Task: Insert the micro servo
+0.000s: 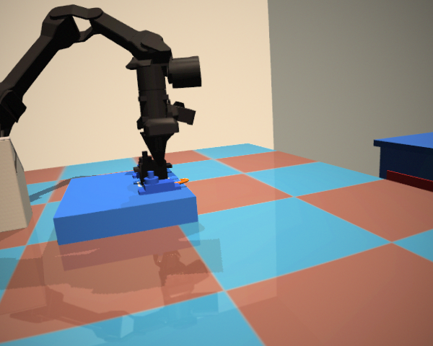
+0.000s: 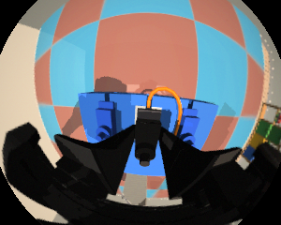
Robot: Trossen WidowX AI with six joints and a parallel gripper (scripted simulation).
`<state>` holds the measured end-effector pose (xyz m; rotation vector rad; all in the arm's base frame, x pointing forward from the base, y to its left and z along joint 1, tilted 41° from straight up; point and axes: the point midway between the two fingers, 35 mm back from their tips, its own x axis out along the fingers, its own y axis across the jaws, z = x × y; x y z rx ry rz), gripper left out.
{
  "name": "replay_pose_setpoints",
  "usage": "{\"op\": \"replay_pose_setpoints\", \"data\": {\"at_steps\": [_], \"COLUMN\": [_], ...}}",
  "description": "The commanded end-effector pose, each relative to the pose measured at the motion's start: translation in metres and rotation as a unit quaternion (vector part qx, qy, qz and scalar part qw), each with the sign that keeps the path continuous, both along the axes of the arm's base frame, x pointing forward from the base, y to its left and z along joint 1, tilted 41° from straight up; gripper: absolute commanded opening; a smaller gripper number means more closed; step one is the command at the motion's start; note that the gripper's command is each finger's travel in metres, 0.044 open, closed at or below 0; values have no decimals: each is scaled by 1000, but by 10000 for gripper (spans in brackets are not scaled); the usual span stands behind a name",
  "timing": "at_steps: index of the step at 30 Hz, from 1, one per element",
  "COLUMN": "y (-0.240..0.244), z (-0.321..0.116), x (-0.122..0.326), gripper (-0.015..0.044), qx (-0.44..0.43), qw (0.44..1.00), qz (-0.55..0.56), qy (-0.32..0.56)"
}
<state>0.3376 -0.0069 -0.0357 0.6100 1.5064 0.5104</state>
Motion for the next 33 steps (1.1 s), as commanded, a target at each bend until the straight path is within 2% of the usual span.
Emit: {"op": "replay_pose_setpoints", "data": {"at_steps": [1, 25, 32, 33], "y": [1, 20, 19, 19], "z": [-2, -23, -22, -22], "x": [0, 1, -1, -1], "gripper": [0, 0, 184, 187], "qx": [1, 2, 2, 2], "qw": [1000, 1000, 1000, 1000], "qz": [-5, -5, -5, -5], "qy": [1, 1, 1, 1]}}
